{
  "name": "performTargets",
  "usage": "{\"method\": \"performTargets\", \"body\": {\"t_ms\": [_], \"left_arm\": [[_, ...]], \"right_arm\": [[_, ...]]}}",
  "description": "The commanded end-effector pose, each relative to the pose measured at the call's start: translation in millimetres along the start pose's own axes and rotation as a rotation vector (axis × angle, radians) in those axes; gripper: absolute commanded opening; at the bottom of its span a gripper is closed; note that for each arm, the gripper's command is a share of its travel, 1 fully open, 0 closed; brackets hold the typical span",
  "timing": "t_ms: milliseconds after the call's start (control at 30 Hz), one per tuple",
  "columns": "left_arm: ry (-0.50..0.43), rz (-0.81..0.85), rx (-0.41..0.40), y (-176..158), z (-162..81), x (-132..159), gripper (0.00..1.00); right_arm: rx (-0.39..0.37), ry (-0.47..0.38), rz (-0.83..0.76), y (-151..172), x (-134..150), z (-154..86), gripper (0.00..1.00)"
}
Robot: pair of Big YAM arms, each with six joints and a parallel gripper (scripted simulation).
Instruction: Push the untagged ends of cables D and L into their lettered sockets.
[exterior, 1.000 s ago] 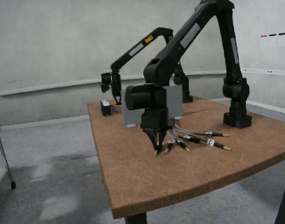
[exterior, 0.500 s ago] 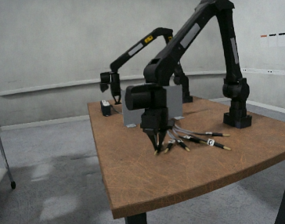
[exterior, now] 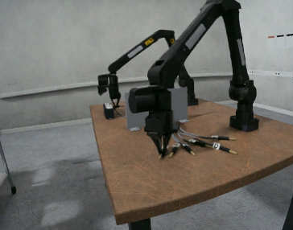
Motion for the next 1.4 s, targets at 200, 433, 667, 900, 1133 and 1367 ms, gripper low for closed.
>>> {"method": "performTargets", "body": {"t_ms": [200,433,667,900,1133,1367], "left_arm": [[-0.009,0.001,0.011,-2.6,-5.0,-2.4,0.06],[-0.009,0.001,0.011,-2.6,-5.0,-2.4,0.06],[-0.009,0.001,0.011,-2.6,-5.0,-2.4,0.06],[-0.009,0.001,0.011,-2.6,-5.0,-2.4,0.06],[-0.009,0.001,0.011,-2.6,-5.0,-2.4,0.06],[-0.009,0.001,0.011,-2.6,-5.0,-2.4,0.06]], "right_arm": [[0.001,-0.025,-0.013,-3.4,-35.8,-7.2,0.06],[0.001,-0.027,-0.013,-4.1,-42.4,-7.3,0.06],[0.001,-0.028,-0.012,-4.1,-43.2,-7.3,0.06],[0.001,-0.039,-0.011,-2.3,-30.7,-12.9,0.33],[0.003,-0.069,-0.010,-2.0,-30.5,-35.3,0.35],[0.003,-0.069,-0.010,-1.7,-30.3,-36.5,0.35]]}}
Point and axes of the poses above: on each arm, the point where the finger pads meet when closed, its own z axis out along the fingers, its own y axis across the jaws, x = y × z, the point moved 3 cm from there along -z, back along the fingers, and after that the axes turned 3 degrees about -z, right-handed, at the moved point
